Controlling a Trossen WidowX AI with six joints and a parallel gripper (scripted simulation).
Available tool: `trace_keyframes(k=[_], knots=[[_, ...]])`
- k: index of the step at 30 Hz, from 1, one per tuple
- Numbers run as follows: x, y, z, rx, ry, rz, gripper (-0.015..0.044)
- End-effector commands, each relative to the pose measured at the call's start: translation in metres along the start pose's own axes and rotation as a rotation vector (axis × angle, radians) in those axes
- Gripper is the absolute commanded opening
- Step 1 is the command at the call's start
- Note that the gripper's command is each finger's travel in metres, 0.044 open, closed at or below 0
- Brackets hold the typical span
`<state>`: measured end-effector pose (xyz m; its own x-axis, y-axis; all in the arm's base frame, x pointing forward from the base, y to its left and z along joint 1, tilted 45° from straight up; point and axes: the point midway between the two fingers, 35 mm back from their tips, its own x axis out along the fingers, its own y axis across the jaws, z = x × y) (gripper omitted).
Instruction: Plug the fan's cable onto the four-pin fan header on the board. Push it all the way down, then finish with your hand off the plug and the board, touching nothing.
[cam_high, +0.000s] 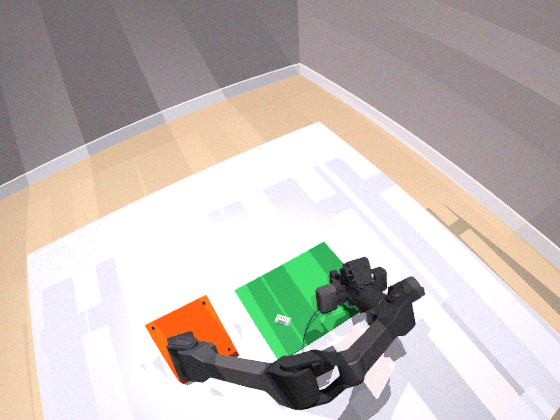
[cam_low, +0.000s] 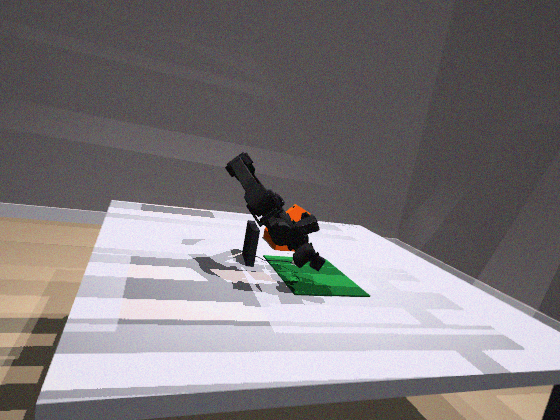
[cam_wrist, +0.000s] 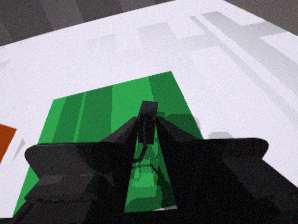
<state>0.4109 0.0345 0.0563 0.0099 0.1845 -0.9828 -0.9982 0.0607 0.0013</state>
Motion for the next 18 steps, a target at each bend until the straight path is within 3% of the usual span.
trace_keyframes(k=[1, 18], knots=[[-0.003, 0.000, 0.001, -0.017, -0.065, -0.014, 0.0000], [-0.019, -0.005, -0.002, -0.072, -0.285, -0.100, 0.0000]])
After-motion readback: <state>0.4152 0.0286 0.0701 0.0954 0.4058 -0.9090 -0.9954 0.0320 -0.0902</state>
